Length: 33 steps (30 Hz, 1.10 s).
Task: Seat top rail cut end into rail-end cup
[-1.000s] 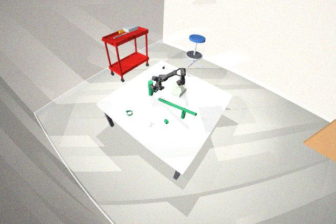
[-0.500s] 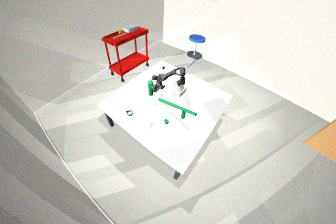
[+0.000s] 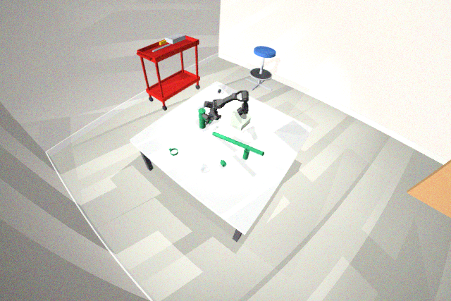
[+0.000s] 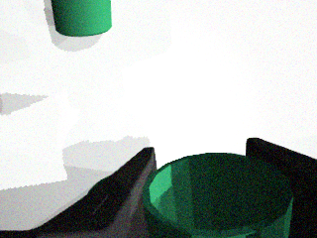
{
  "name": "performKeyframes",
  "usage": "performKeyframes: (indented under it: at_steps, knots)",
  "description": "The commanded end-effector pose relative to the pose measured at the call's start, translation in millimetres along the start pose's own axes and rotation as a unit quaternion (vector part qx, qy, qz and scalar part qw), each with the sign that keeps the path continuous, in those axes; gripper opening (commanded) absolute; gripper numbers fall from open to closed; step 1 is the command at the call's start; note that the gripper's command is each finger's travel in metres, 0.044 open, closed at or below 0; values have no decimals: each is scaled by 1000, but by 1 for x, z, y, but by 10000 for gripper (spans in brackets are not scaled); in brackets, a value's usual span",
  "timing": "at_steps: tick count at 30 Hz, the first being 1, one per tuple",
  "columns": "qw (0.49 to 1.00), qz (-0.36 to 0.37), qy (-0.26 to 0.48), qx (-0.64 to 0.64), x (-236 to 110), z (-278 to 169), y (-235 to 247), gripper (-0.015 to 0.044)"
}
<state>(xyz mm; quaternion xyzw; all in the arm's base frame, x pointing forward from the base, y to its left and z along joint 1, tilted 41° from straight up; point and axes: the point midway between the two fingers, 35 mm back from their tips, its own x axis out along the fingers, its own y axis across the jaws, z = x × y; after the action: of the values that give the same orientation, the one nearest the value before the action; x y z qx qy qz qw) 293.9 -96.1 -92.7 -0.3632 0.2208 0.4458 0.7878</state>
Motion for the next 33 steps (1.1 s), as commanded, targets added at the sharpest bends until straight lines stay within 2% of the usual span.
performKeyframes:
  at_steps: [1,7,24,33]
  knots:
    - [1000,0,0,0,0,0,0,0]
    - [1000,0,0,0,0,0,0,0]
    - [1000,0,0,0,-11,12,-8,440]
    - [1000,0,0,1,-31,36,-19,440]
